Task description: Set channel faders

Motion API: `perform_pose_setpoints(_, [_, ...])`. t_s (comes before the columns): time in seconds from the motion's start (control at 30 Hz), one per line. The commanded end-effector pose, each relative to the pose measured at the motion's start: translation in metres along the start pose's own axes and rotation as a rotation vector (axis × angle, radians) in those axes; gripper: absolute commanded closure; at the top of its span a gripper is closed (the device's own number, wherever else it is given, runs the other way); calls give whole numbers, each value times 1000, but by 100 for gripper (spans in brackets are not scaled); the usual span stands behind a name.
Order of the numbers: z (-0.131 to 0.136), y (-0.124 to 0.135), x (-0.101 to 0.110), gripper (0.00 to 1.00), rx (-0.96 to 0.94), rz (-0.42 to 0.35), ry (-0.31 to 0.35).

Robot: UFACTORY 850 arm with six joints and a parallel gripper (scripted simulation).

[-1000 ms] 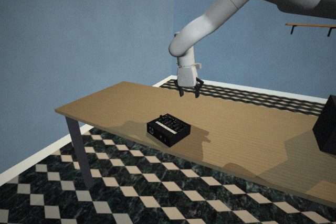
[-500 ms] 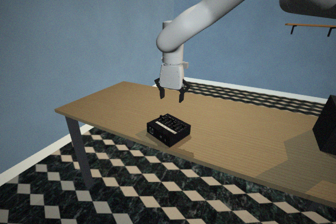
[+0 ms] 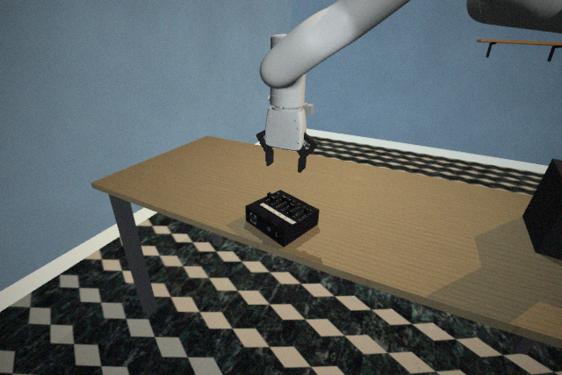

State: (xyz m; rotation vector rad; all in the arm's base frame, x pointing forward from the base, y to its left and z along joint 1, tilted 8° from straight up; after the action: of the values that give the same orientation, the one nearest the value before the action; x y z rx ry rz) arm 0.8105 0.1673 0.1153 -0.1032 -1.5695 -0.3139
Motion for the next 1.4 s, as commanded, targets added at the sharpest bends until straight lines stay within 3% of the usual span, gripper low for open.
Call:
perform_pose_setpoints(0.0, [-1,1,2,0,6,-1,-2])
perform_pose_setpoints(0.23, [-2,-1,1,0,99,6,0])
perform_pose_setpoints(0.53, [-5,-7,0,0,520,33,19])
perform_pose_setpoints(0.6, [-5,-7,0,0,520,33,19])
perform_pose_setpoints(0.7, [-7,-10,0,0,732,45,34])
perform_pose_setpoints(1.1, [-11,-29,-1,0,1312,84,88])
perform_pose_setpoints(1.17, [-11,-29,-1,0,1312,84,88])
perform_pose_setpoints(1.2, [-12,-30,-1,0,1456,89,106])
perform_pose_setpoints(1.37, [-13,-39,0,0,1652,94,135])
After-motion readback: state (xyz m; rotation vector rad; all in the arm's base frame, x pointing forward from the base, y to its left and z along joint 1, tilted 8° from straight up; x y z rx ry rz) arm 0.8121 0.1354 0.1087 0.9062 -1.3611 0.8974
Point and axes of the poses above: the point where the finger pads meet when closed, its own x axis back along the fingers, its own z axis across the jaws, y = z × x, the point moved 8 cm from there along x, back along the fingers, and after that the axes turned 11 degrees about -x, right-handed, at the moved point
